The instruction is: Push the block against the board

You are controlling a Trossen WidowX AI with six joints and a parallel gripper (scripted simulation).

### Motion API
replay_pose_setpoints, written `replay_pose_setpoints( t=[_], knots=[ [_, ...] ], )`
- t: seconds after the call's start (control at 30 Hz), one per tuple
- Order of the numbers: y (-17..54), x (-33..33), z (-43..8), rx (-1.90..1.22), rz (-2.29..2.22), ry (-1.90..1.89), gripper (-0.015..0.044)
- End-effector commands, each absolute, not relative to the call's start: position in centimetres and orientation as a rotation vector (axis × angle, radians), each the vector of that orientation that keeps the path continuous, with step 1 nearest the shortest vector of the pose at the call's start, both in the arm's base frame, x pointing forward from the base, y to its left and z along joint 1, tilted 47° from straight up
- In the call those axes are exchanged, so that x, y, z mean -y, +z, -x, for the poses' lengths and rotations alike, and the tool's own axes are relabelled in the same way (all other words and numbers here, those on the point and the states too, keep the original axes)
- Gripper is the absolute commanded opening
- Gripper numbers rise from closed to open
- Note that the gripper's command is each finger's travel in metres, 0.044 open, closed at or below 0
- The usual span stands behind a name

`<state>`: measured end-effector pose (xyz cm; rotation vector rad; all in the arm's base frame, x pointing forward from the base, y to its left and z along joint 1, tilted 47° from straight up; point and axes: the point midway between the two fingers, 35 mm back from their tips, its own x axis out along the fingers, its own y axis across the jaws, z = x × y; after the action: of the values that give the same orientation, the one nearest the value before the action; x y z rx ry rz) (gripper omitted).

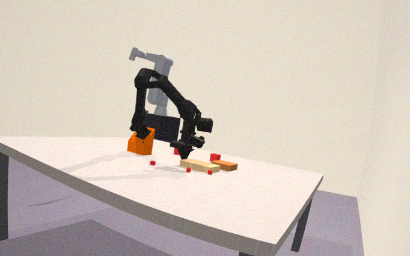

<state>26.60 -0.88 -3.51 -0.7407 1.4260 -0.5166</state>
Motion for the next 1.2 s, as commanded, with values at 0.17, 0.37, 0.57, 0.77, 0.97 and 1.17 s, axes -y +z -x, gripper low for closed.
replay_pose_setpoints(
  t=[0.17,0.37,0.57,0.77,0.97,1.17],
  knots=[
    [-3.5,0.9,-27.5,-1.423,0.744,-0.519,0.0],
    [-3.5,0.8,-28.0,-1.423,0.744,-0.519,0.0],
    [-3.5,0.7,-28.5,-1.423,0.743,-0.519,0.0],
    [-3.6,0.7,-29.0,-1.423,0.743,-0.519,0.0],
    [-3.6,0.6,-29.3,-1.423,0.743,-0.519,0.0],
    [-3.6,0.7,-28.5,-1.423,0.743,-0.519,0.0]
  ],
)
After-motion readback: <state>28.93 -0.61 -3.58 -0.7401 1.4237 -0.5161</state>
